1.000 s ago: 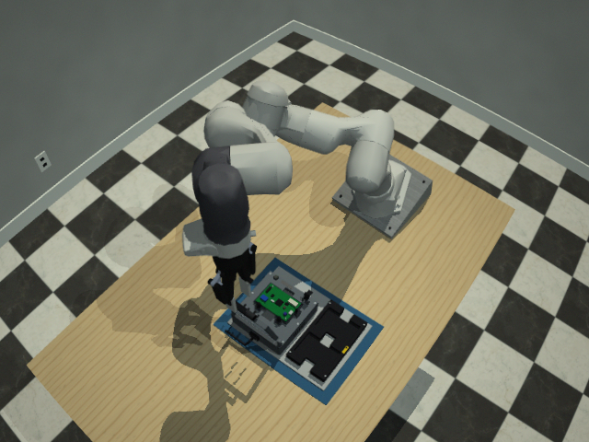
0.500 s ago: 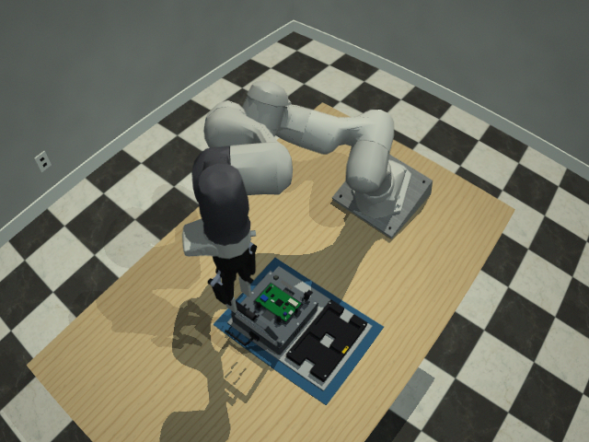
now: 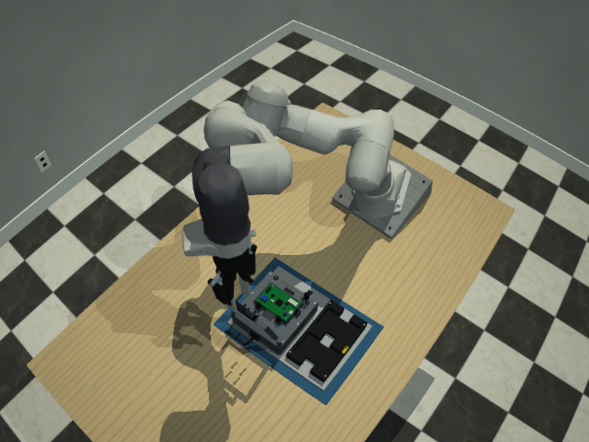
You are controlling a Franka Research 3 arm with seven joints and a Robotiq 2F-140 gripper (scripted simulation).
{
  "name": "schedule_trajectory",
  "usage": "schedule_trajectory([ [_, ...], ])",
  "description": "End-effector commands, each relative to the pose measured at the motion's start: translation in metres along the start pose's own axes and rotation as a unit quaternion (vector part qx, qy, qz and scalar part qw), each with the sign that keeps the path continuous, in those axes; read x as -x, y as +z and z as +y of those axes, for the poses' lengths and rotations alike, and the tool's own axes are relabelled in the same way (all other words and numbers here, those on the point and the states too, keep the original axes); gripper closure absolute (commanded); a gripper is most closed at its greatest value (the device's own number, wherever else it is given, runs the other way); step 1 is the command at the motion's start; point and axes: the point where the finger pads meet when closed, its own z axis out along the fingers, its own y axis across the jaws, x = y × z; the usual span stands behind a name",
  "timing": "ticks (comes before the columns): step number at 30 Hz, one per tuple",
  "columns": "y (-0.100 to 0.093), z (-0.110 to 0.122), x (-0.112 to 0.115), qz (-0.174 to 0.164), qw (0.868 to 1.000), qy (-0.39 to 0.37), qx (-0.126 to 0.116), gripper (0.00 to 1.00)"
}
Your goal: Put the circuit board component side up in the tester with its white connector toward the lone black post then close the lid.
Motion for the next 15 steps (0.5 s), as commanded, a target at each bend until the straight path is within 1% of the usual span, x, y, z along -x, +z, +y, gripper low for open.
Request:
schedule_trajectory([
  [1,0.0012,-0.0012,-0.0006,0.001,1.0,-0.001,-0.001,0.7],
  [15,0.0029,-0.0012,-0.0006,0.001,1.0,-0.001,-0.001,0.7],
])
